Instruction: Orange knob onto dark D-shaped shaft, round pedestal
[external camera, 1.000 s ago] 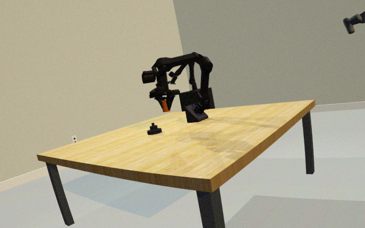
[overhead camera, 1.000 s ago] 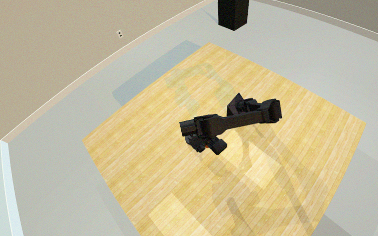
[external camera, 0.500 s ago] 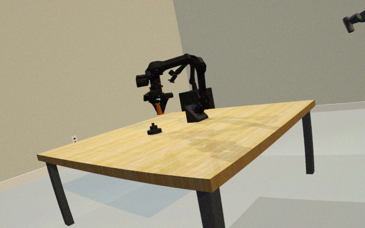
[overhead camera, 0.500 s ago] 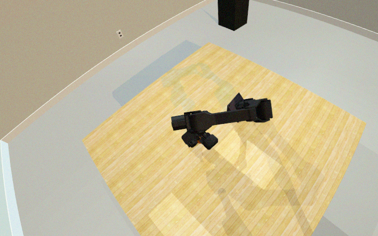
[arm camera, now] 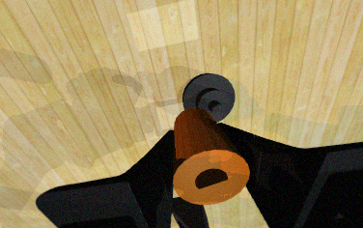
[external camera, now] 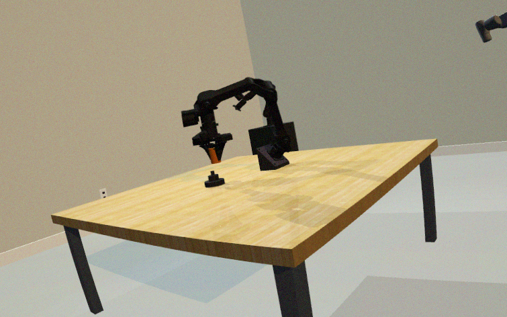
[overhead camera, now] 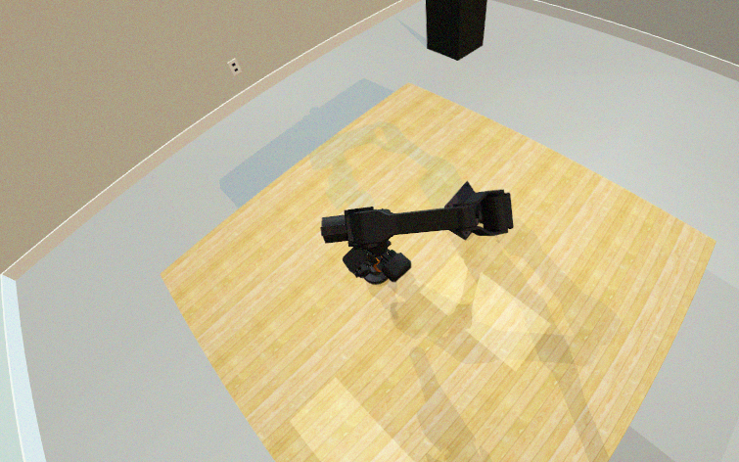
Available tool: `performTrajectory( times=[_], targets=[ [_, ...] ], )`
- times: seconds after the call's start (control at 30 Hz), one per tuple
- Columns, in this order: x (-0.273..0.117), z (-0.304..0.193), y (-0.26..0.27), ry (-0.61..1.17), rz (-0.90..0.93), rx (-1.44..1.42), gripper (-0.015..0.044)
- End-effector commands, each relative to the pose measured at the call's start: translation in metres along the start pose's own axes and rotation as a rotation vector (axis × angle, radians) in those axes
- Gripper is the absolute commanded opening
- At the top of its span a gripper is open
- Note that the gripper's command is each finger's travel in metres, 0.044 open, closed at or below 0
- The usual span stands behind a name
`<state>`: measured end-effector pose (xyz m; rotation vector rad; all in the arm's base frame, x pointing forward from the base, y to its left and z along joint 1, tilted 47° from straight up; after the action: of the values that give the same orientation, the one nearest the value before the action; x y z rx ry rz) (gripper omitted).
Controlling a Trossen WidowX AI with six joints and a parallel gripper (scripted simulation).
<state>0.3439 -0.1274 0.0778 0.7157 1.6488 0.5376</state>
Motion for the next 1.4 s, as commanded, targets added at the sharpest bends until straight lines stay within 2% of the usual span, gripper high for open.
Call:
performTrajectory(
  times=[0.0, 0.27, 0.77, 1.37],
  targets=[
    [-0.001, 0.003, -0.012, -0.012, -0.007, -0.011, 0.0000],
    [0.007, 0.006, -0.035, -0.003, 0.000, -0.014, 0.0000],
    [0.032, 0.006, -0.035, -0.003, 0.001, -0.014, 0.0000],
    [0.027, 0.009, -0.035, -0.003, 0.000, -0.023, 0.0000]
  ],
)
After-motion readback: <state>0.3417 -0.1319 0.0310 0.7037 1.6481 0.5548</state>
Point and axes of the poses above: the point midway between the two fingers, 35 mm back from their tips, its own x axis out along the fingers, its own y axis across the jaws, z = x × y, the point moved 10 cm from there along -x, back along the fingers, and after that the axes turned 10 degrees about x, right-handed, at the moved point
